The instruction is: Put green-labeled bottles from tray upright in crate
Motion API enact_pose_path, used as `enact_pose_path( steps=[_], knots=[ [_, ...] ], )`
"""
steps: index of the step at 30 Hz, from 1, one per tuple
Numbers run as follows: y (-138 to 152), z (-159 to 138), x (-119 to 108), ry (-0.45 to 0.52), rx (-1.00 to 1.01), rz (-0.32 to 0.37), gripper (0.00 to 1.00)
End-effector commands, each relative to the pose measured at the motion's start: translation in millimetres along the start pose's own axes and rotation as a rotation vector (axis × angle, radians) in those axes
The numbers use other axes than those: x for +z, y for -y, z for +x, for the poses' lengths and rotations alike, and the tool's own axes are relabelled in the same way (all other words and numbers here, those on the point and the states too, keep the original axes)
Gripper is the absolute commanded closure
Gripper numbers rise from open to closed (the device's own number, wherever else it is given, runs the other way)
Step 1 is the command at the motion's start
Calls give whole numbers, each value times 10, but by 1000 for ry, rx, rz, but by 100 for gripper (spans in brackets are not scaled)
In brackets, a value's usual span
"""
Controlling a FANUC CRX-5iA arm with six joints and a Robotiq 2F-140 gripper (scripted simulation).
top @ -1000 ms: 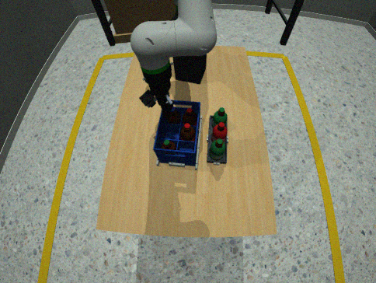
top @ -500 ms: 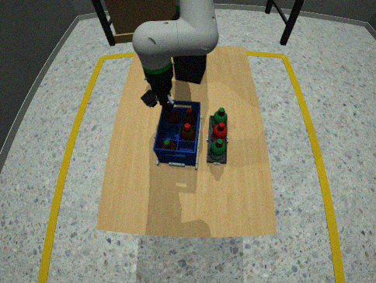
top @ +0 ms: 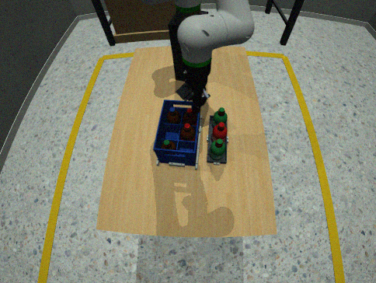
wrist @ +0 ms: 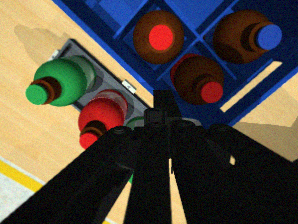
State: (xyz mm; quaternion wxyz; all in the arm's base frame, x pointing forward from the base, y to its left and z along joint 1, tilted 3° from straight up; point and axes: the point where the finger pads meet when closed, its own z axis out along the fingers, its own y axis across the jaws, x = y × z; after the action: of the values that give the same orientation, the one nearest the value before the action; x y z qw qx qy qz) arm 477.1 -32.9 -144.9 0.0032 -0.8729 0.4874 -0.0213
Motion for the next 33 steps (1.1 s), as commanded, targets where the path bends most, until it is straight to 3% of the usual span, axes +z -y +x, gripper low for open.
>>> enact_pose_path(
  steps=[1,12,16,17,33],
  knots=[
    [147,-392,-7,-8,-1,0,90],
    [286,-1313,-2,-8,-7,3,90],
    [287,-1324,-2,-8,-7,3,90],
    [287,-1324,-2,-8,-7,3,56],
    [287,-1324,-2,-8,-7,3,56]
  ],
)
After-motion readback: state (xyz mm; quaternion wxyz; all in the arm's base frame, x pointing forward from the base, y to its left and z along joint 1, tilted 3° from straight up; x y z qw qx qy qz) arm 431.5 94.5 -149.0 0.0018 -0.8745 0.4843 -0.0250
